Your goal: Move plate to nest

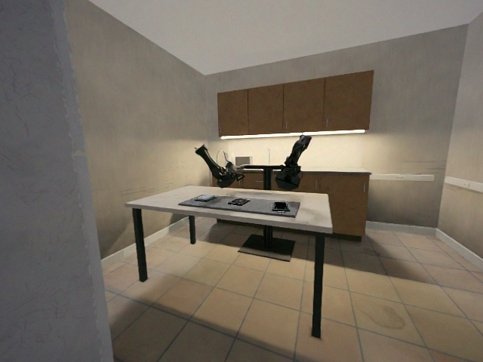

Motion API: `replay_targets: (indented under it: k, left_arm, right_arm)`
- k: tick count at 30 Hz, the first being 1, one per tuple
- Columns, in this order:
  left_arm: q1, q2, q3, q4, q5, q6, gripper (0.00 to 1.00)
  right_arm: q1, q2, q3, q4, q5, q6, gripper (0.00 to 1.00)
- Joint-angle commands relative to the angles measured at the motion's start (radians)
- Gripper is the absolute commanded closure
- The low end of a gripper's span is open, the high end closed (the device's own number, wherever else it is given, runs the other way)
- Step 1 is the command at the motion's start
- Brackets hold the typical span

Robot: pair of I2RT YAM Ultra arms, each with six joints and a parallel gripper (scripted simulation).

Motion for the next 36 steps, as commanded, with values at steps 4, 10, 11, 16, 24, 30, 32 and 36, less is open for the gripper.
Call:
replay_targets:
  k: [4, 10, 11, 16, 24, 30, 32, 36]
  left_arm:
    - [-0.003, -0.007, 0.009, 0.0, 0.007, 0.001, 0.0]
    - [-0.003, -0.007, 0.009, 0.0, 0.007, 0.001, 0.0]
    - [-0.003, -0.007, 0.009, 0.0, 0.007, 0.001, 0.0]
    - [-0.003, -0.007, 0.009, 0.0, 0.007, 0.001, 0.0]
    - [0.007, -0.029, -0.046, 0.094, 0.069, 0.142, 0.0]
    - [0.074, -0.065, -0.14, 0.186, 0.163, 0.299, 0.0]
    - [0.101, -0.076, -0.17, 0.214, 0.2, 0.35, 0.0]
    - [0.143, -0.086, -0.2, 0.249, 0.266, 0.416, 0.0]
  right_arm:
    - [0.009, -0.004, 0.003, -0.008, -0.013, 0.002, 0.0]
    - [0.009, -0.004, 0.003, -0.008, -0.013, 0.002, 0.0]
    - [0.009, -0.004, 0.003, -0.008, -0.013, 0.002, 0.0]
    - [0.009, -0.004, 0.003, -0.008, -0.013, 0.002, 0.0]
    - [-0.06, -0.021, 0.026, -0.076, 0.046, 0.193, 0.0]
    - [-0.183, -0.043, 0.071, -0.163, 0.092, 0.406, 0.0]
    - [-0.225, -0.052, 0.089, -0.195, 0.11, 0.478, 0.0]
    - [-0.268, -0.06, 0.114, -0.245, 0.136, 0.561, 0.0]
